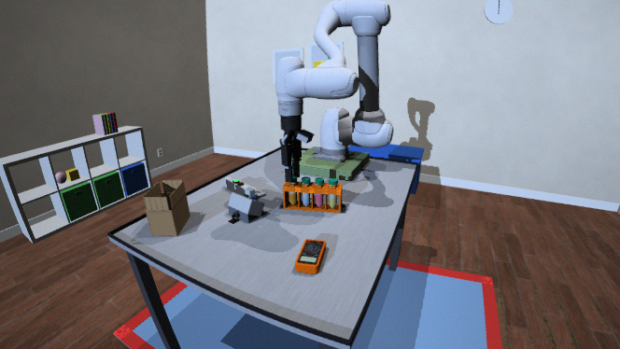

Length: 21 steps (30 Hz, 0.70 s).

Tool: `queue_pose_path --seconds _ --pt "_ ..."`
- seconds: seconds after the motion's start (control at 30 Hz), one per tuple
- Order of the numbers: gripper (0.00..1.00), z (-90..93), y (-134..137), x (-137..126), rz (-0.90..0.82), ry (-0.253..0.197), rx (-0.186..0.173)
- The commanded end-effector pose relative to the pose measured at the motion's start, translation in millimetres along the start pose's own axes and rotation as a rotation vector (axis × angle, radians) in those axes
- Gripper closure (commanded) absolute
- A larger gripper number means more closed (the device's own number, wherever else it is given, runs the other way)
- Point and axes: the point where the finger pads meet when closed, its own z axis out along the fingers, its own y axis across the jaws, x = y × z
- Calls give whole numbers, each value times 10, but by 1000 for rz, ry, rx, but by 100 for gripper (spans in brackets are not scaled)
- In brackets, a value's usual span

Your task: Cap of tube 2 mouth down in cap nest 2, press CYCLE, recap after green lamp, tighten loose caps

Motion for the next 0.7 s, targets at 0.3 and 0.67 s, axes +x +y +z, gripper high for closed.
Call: queue_pose_path --seconds 0.3,0.67 --pt "59 -370 17 4 1 0 -4" --pt "90 -408 265 -361 233 -4 1"
